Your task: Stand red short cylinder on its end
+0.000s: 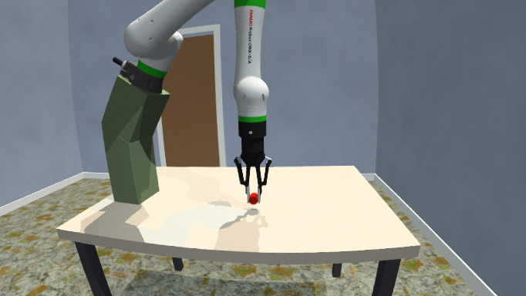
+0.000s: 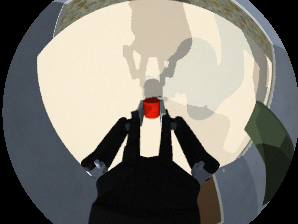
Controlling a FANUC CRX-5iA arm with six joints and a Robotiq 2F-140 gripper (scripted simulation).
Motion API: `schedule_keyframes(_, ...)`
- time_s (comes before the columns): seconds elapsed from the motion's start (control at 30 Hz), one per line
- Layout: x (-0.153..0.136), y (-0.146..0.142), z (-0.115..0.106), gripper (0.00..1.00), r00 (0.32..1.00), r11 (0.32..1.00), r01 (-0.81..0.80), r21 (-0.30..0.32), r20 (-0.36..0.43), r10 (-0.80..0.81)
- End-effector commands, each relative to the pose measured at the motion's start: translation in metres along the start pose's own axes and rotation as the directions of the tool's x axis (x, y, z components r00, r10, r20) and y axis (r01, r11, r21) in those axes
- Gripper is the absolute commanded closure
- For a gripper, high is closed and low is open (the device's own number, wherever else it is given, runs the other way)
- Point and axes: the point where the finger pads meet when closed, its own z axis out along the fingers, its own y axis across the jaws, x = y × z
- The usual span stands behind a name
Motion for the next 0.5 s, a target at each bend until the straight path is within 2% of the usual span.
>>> schedule_keyframes(0.0, -0.0002, -0.0001, 0.0, 0.81, 0.996, 0.999, 0.016, 0.033, -0.091, -0.013)
schedule_keyframes(0.27, 0.0005, 0.0001, 0.002, 0.81, 0.998, 0.999, 0.013, 0.03, -0.063, -0.011)
schedule_keyframes(0.47, 0.0037, 0.0001, 0.0045, 0.81, 0.995, 1.0, 0.01, 0.027, 0.102, -0.012)
